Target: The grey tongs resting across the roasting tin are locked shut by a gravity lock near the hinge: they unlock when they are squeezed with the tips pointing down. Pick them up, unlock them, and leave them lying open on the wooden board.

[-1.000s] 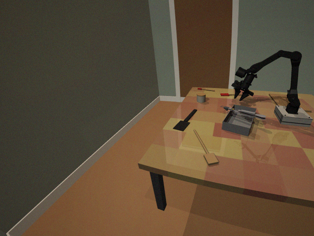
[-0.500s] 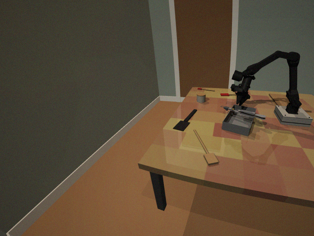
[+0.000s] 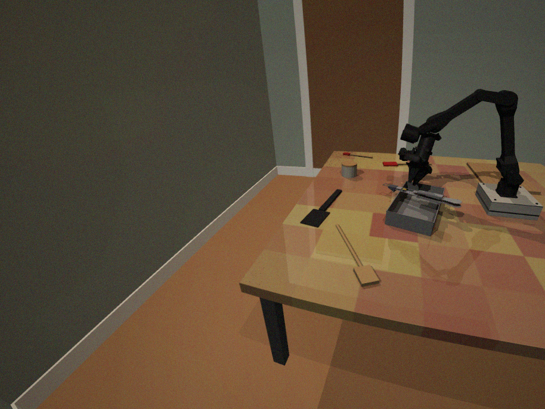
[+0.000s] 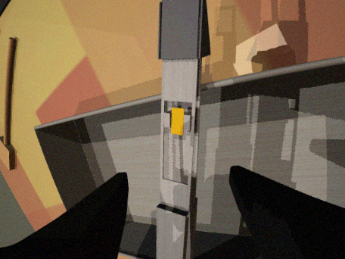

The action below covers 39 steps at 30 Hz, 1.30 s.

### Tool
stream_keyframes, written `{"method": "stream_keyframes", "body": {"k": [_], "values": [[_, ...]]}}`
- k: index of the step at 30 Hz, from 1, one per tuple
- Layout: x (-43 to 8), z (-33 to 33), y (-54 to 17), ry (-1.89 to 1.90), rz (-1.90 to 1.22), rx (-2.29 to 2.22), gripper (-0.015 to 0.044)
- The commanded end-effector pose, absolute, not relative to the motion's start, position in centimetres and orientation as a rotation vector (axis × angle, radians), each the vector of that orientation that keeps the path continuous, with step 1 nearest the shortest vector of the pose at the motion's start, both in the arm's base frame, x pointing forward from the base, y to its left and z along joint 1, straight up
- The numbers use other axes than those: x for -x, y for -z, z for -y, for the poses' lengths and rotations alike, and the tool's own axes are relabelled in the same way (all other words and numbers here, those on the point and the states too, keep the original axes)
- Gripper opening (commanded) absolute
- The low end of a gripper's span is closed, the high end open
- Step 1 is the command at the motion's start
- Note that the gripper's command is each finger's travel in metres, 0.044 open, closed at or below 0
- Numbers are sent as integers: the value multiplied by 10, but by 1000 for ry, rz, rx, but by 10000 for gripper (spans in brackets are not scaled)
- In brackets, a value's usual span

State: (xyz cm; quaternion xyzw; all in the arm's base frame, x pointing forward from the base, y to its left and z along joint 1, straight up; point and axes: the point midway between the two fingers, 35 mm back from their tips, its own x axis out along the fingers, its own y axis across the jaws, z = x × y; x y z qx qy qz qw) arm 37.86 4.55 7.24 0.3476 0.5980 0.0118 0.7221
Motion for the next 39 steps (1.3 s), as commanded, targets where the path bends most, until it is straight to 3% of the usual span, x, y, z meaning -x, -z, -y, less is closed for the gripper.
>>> {"method": "stream_keyframes", "body": {"k": [1, 39], "values": [[-380, -49, -63, -21, -1332, -772, 260], [-394, -76, -11, -24, -1331, -775, 260]]}}
